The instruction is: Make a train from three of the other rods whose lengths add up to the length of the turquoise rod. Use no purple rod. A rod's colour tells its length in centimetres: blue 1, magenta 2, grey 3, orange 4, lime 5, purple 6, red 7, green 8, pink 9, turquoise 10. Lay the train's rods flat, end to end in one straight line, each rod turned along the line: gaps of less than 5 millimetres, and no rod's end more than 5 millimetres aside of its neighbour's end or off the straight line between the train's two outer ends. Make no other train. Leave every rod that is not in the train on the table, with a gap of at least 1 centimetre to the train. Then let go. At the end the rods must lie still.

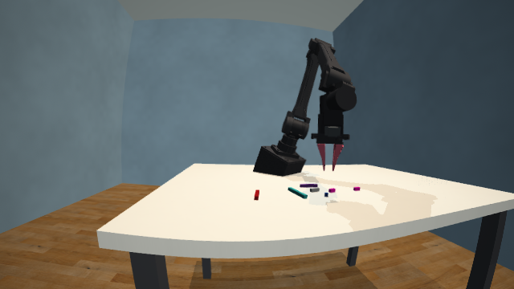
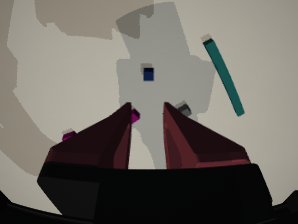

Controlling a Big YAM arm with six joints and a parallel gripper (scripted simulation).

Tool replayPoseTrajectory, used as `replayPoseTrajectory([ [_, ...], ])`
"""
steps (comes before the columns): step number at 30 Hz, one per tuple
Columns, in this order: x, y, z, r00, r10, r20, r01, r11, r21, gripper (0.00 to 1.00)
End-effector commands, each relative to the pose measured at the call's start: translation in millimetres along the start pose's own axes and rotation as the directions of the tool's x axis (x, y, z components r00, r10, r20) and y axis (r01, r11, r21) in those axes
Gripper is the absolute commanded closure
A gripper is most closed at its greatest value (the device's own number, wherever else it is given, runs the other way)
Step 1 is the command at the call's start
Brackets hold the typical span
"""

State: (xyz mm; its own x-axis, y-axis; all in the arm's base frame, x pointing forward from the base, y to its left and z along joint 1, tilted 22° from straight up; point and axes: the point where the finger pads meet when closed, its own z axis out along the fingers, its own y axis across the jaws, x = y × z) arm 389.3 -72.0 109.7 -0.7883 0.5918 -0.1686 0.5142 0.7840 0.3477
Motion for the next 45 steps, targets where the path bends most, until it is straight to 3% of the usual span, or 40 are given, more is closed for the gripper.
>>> replayPoseTrajectory([
  [1,1.9,0.6,6.2,1.0,0.004,-0.003,-0.004,1.0,0.004,0.77],
  [45,3.7,2.7,55.8,1.0,0.002,-0.004,-0.002,1.0,0.003,0.77],
])
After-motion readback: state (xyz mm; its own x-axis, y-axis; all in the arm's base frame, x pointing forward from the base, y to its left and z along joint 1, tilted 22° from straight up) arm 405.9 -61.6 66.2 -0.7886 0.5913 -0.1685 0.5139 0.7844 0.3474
